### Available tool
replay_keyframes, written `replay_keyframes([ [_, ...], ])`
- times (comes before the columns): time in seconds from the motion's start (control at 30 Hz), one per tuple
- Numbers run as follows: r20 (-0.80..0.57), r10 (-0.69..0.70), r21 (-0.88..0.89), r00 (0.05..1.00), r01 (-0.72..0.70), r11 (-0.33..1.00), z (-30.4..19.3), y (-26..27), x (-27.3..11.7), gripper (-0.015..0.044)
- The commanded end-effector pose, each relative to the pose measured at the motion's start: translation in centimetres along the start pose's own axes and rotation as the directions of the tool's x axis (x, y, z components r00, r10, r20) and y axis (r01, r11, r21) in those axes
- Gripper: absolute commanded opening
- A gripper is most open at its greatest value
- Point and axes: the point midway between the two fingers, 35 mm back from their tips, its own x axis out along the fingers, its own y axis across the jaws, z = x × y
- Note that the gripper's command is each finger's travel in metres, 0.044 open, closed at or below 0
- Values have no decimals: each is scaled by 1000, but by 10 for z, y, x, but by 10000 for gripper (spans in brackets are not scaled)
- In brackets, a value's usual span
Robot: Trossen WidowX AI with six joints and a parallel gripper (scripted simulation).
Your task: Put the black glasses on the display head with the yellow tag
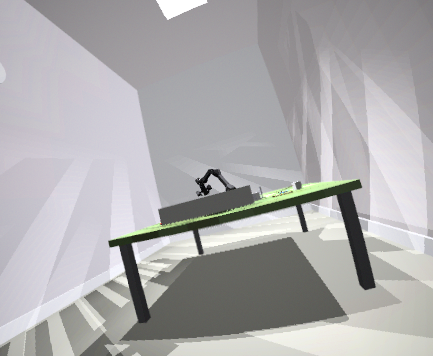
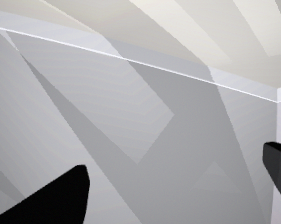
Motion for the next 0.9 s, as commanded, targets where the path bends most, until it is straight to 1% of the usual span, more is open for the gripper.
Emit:
replay_keyframes([
  [0.0,0,0,0,1000,0,1000,0,0,0,426],
  [0.03,0,0,0,1000,0,1000,0,0,0,440],
  [0.23,0,0,0,1000,0,1000,0,0,0,440],
  [0.3,0,-21,-1,1000,21,1000,1,-11,-6,387],
  [0.5,11,-192,-14,981,192,981,12,-95,-60,230],
  [0.77,60,-417,-36,907,419,907,45,-197,-158,20],
  [0.8,68,-442,-39,894,445,894,51,-207,-172,0],
  [0.87,88,-491,-44,867,496,867,62,-228,-199,0],
])
